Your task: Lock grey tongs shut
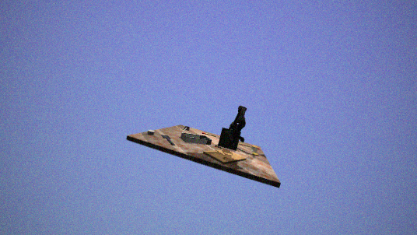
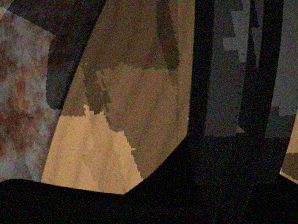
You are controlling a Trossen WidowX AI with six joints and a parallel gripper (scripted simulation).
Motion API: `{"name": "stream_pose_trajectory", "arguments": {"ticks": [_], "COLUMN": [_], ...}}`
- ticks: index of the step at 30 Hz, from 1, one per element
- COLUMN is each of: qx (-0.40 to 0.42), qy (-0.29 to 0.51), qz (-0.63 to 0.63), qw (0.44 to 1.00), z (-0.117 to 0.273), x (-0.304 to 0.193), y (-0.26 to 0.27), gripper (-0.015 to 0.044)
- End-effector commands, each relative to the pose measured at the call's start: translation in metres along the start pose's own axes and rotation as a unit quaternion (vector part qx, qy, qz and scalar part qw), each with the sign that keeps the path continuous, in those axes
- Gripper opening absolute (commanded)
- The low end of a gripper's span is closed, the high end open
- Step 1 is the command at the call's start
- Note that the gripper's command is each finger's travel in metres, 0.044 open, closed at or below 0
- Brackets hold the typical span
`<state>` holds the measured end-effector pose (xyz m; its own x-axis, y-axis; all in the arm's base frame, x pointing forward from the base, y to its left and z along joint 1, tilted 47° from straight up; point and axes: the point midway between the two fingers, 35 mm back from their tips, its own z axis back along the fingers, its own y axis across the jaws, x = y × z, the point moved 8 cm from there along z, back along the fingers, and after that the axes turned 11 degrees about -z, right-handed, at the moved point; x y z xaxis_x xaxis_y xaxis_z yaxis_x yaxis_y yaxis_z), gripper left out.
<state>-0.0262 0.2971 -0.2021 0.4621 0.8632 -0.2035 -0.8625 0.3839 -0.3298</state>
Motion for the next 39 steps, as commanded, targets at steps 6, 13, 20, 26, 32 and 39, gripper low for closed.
{"name": "stream_pose_trajectory", "arguments": {"ticks": [6,13,20,26,32,39], "qx": [-0.003,-0.007,-0.01,-0.011,-0.011,-0.01], "qy": [0.066,0.124,0.182,0.232,0.244,0.243], "qz": [0.0,-0.002,-0.007,-0.012,-0.013,-0.014], "qw": [0.998,0.992,0.983,0.973,0.97,0.97], "z": [0.006,0.013,0.022,0.031,0.034,0.031], "x": [0.014,0.024,0.032,0.039,0.04,0.039], "y": [0.0,-0.003,-0.008,-0.013,-0.014,-0.014], "gripper": [-0.015,-0.015,-0.015,-0.015,-0.015,-0.015]}}
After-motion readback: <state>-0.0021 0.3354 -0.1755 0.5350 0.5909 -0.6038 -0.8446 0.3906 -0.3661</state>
